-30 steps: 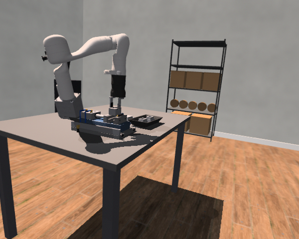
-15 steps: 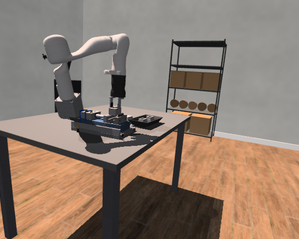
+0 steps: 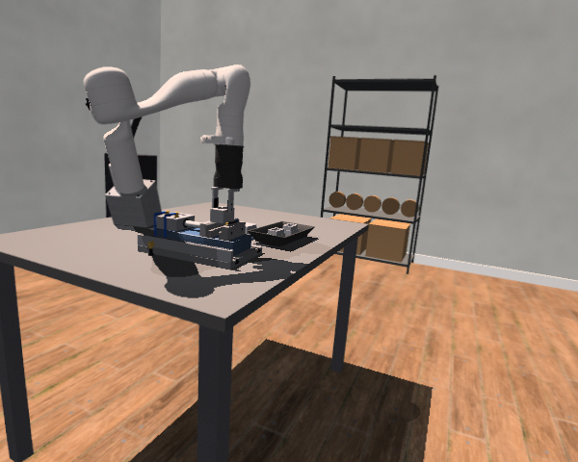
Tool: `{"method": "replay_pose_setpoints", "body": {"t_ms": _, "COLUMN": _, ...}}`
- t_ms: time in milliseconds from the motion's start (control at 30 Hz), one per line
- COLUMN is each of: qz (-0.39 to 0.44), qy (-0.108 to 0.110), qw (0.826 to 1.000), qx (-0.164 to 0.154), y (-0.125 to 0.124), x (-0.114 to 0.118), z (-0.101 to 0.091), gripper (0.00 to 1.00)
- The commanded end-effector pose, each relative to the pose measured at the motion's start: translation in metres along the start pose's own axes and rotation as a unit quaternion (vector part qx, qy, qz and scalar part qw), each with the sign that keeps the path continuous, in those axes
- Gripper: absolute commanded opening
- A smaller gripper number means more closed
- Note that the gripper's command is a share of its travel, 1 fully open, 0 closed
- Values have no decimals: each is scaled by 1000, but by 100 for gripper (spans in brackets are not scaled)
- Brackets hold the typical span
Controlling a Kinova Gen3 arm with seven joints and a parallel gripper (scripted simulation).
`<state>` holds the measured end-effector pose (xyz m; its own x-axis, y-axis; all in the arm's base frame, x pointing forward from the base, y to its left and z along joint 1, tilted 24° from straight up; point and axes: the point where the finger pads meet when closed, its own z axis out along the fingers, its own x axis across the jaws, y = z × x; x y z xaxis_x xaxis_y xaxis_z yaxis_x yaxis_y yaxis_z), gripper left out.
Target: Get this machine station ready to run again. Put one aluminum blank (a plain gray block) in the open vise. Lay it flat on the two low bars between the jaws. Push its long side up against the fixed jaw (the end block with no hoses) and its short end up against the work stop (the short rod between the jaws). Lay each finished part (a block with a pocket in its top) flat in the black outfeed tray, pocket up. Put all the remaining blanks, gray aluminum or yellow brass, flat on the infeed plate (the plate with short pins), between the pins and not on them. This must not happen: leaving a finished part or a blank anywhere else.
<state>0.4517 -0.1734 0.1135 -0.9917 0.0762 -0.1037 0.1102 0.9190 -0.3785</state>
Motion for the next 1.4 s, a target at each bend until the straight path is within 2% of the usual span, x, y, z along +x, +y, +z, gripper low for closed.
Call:
{"method": "replay_pose_setpoints", "body": {"t_ms": 0, "qz": -1, "qy": -2, "qw": 1000, "qx": 1, "y": 0, "x": -3, "z": 1, "gripper": 0}}
{"method": "replay_pose_setpoints", "body": {"t_ms": 1367, "qz": -3, "qy": -2, "qw": 1000, "qx": 1, "y": 0, "x": -3, "z": 10, "gripper": 0}}
